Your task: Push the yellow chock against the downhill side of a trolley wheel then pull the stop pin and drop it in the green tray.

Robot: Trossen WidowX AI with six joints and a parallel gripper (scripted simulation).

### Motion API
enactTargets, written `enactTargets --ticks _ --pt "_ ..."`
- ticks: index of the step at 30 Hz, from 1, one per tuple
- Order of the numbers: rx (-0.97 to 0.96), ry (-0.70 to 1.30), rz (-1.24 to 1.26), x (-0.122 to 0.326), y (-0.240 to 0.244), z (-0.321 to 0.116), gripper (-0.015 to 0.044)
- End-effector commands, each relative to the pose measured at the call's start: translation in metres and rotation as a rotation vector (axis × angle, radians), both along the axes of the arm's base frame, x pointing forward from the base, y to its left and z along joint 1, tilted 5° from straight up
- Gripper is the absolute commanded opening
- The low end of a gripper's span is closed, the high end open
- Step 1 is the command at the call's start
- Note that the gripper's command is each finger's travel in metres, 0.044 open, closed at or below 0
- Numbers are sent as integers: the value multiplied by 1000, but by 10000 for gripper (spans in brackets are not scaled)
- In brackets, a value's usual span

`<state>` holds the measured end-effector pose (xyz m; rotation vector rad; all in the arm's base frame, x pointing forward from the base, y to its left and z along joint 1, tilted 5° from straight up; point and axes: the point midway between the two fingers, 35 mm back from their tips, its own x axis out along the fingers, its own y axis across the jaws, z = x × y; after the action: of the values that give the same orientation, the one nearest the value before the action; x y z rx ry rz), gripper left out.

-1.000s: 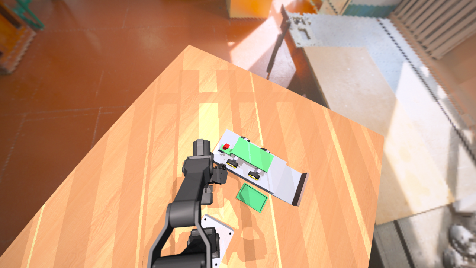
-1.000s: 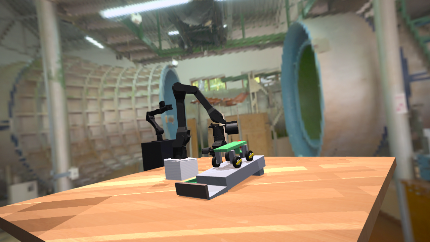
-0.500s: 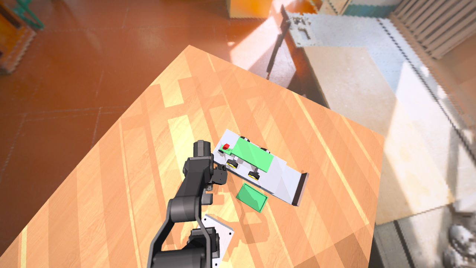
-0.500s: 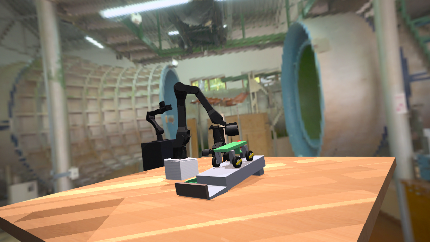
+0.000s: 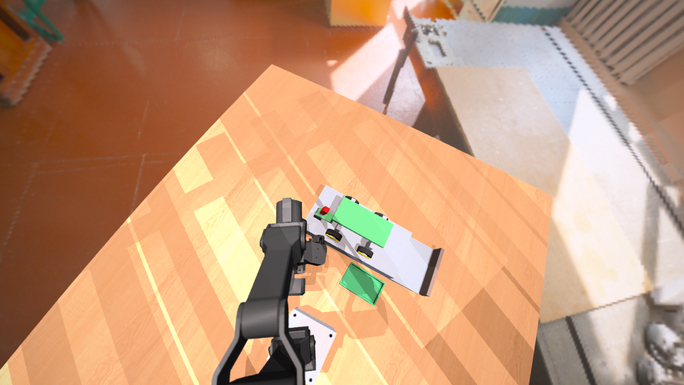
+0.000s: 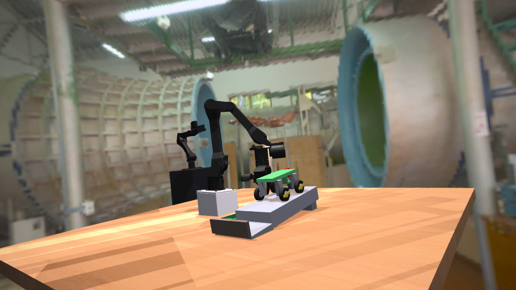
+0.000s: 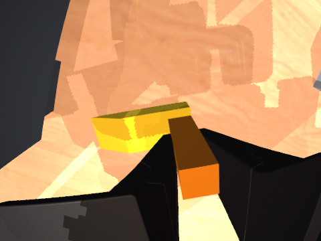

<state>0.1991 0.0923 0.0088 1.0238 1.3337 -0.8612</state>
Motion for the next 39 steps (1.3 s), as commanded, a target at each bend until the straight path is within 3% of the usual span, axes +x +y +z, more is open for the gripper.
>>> enactTargets --ticks 1,39 --pt "-2 -8 -4 -1 -1 15 0" --pt "-2 -8 -4 -8 -9 124 0"
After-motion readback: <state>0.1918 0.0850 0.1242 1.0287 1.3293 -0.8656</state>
